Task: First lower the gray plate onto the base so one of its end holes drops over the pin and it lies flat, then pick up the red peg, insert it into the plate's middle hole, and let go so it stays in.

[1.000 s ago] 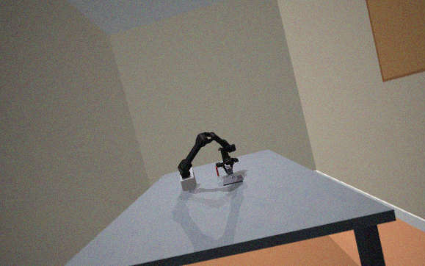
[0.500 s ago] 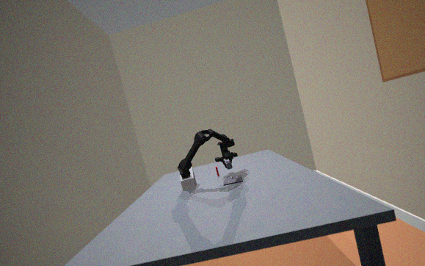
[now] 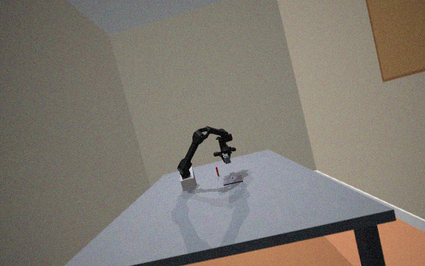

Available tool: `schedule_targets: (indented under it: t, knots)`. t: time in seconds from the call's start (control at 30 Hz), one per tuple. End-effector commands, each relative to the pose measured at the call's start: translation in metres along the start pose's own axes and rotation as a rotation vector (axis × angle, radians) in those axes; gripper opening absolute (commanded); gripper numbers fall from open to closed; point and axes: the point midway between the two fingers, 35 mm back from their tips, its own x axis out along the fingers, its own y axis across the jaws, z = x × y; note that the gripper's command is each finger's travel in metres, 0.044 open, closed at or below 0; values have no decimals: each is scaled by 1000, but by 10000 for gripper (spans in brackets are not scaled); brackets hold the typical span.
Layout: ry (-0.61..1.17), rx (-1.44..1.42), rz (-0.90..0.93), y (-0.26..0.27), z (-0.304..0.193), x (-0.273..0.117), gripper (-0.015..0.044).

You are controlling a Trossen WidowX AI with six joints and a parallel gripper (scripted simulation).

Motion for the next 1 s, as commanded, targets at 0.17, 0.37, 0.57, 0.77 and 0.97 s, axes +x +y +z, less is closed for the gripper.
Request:
schedule_targets:
  t: [0.17,0.37,0.57,0.77,0.97]
  knots:
    - [6,12,7,-3,0,-32,0]
    - [8,16,7,-2,4,-30,0]
    - [15,32,8,0,22,-22,0]
    - [19,48,9,2,39,-13,0]
    - [21,66,10,2,57,-4,0]
